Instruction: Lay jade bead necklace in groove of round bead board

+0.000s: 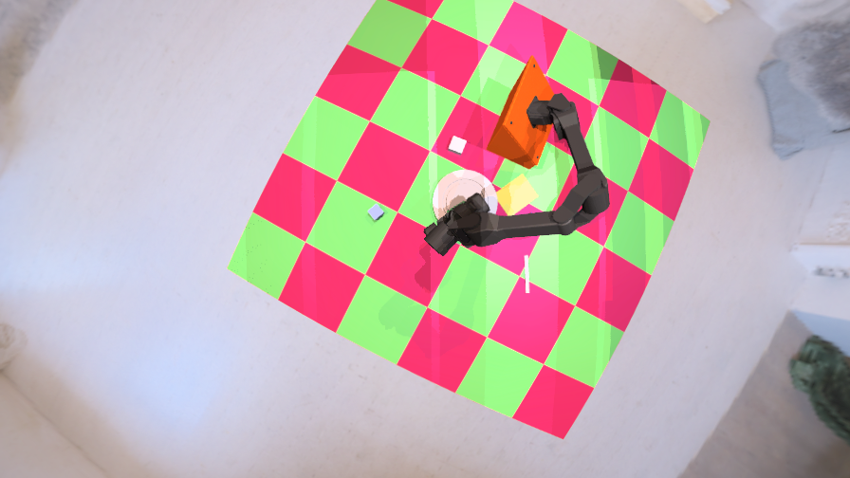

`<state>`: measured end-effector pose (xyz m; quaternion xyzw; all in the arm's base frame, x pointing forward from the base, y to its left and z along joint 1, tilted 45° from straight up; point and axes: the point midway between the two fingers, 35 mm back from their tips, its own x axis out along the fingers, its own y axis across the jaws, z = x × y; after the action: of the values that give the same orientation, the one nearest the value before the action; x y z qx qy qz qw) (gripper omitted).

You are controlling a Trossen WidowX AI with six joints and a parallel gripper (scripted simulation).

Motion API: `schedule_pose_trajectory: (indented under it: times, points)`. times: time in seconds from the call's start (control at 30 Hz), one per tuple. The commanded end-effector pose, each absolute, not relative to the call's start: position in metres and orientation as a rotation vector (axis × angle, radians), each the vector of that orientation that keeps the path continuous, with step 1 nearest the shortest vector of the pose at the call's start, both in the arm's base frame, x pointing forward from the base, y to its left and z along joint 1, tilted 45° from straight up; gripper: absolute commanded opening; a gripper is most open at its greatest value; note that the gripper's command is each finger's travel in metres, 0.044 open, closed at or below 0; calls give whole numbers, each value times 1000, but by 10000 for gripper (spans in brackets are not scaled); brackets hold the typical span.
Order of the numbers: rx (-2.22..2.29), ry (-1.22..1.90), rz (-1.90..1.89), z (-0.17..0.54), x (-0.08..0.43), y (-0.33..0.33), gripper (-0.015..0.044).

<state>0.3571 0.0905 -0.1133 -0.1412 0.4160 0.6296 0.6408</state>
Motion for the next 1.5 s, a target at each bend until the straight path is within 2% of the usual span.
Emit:
schedule_pose_trajectory:
  times: [0.0, 0.1, 0.27, 1.47]
  points:
    - [-309, 955, 1437, -117, 354, 93, 120]
    - [-309, 955, 1437, -117, 354, 93, 120]
    - [-319, 952, 1437, -116, 356, 92, 0]
    - [-314, 954, 1437, -112, 355, 89, 0]
